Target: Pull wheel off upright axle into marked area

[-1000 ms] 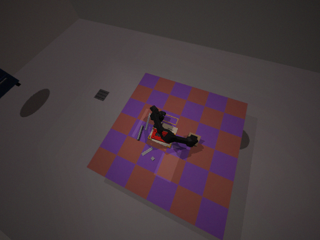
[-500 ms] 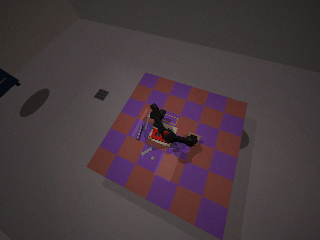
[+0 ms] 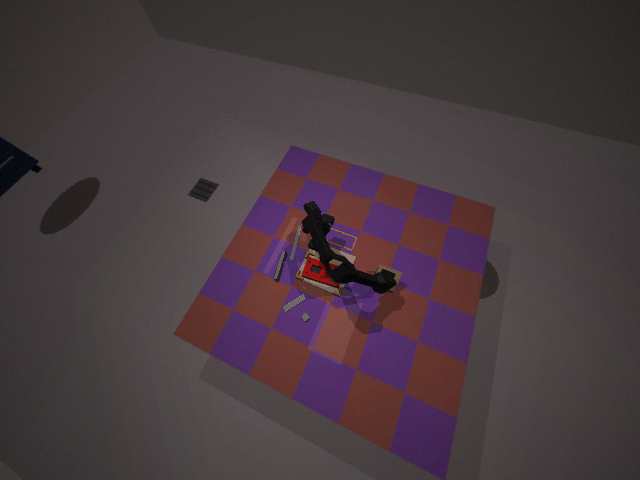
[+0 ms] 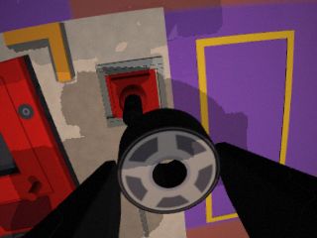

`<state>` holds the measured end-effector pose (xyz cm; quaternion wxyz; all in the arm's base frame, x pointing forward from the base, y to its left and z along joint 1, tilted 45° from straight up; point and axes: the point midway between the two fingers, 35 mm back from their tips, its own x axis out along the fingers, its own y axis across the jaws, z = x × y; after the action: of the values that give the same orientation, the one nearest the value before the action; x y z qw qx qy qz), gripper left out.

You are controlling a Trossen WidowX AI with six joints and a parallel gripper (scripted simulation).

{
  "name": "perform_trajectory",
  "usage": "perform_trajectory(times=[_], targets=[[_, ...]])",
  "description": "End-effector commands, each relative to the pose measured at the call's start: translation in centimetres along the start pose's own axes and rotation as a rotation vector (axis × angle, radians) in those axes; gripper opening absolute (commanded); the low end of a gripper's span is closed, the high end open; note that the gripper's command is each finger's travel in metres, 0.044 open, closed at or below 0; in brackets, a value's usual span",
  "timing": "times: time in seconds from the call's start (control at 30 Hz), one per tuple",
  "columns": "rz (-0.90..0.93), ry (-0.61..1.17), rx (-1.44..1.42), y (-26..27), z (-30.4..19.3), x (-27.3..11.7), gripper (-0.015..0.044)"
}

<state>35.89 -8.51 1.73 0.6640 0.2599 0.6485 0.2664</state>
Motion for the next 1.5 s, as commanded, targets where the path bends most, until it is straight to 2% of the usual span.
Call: perform_trajectory(times=[0.0, 0.27, 0.53, 0.87, 1.27, 1.47], targets=[[-0.004, 0.004, 0.013, -3.1, -1.8, -0.2, 0.0], [-0.002, 0.007, 0.011, -7.9, -5.4, -0.5, 0.0], [-0.002, 0.008, 0.01, -8.3, -5.7, -0.1, 0.0], [-0.002, 0.007, 0.01, -8.3, -5.6, 2.4, 0.0], [0.001, 0.006, 0.009, -8.2, -5.7, 9.6, 0.0], [0.002, 0.007, 0.009, -8.2, -5.8, 10.0, 0.0]])
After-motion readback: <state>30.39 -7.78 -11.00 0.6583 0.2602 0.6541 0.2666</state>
